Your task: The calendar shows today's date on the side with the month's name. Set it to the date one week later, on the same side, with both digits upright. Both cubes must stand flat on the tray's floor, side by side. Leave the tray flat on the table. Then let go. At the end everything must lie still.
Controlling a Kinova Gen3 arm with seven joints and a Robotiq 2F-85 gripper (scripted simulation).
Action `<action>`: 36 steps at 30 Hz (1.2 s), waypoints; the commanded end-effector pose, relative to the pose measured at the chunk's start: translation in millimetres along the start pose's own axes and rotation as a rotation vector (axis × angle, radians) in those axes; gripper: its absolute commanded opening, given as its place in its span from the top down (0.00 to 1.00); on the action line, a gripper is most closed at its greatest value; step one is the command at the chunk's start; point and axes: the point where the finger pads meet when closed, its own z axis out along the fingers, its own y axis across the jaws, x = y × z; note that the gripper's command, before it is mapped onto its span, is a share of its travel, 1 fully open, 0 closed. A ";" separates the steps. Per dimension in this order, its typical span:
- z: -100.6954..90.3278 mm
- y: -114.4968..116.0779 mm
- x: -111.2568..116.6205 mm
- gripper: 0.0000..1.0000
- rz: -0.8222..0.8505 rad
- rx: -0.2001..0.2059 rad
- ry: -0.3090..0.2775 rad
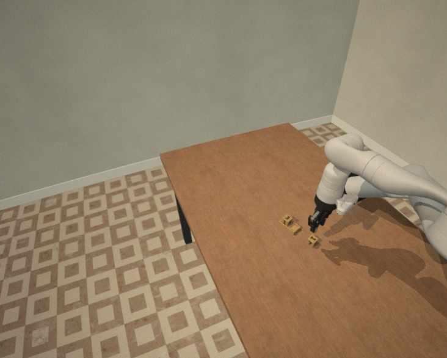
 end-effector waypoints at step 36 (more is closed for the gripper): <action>15.2 -0.2 0.2 0.54 -0.020 -0.003 -0.001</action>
